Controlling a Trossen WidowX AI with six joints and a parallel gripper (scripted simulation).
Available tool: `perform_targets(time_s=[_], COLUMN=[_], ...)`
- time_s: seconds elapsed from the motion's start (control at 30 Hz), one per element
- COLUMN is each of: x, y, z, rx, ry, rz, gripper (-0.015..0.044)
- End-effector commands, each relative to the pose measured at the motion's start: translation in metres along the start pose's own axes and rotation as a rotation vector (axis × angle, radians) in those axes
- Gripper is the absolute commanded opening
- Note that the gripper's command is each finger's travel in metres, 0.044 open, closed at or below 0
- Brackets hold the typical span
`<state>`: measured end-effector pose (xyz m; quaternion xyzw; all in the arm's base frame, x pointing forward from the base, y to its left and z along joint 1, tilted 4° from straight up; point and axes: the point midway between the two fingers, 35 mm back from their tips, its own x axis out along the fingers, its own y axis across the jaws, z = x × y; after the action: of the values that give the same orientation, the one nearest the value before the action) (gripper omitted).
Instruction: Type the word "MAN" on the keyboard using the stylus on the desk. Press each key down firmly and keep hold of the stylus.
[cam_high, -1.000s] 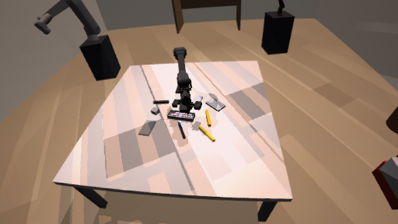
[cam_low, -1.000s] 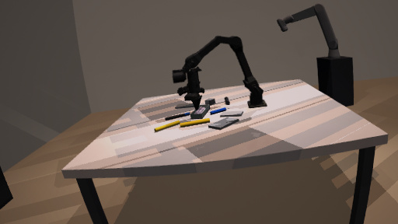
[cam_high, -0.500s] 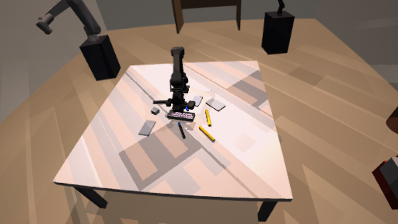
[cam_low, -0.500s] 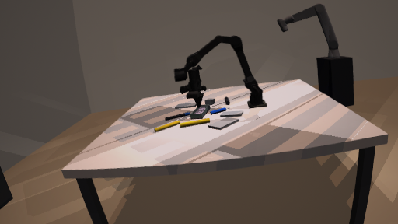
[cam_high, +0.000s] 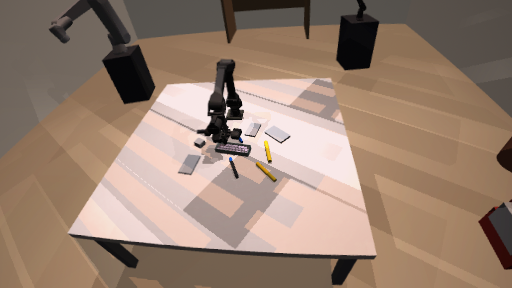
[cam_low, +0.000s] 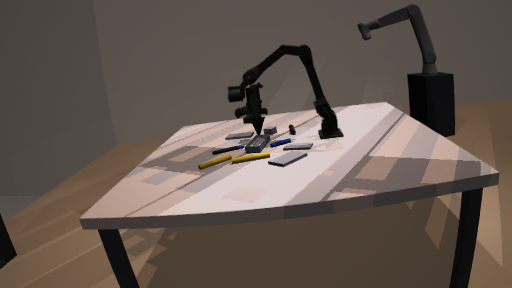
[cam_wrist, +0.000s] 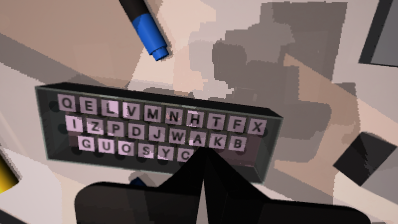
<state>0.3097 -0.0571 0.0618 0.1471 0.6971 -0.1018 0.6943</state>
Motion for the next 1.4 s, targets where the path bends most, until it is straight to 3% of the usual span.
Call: perform_targets(time_s=[0.0,0.8,1.0,1.37], x=[0.0,0.0,0.0,0.0], y=[-0.024,0.003,0.069,0.071], z=[-0.002,-0.03,-0.03,-0.03], rx=[0.004,0.004,0.004,0.004], ry=[-0.001,0.001,0.001,0.001], rz=[-0.004,-0.001,0.004,0.004], gripper=[0.0,0.0,0.0,0.0])
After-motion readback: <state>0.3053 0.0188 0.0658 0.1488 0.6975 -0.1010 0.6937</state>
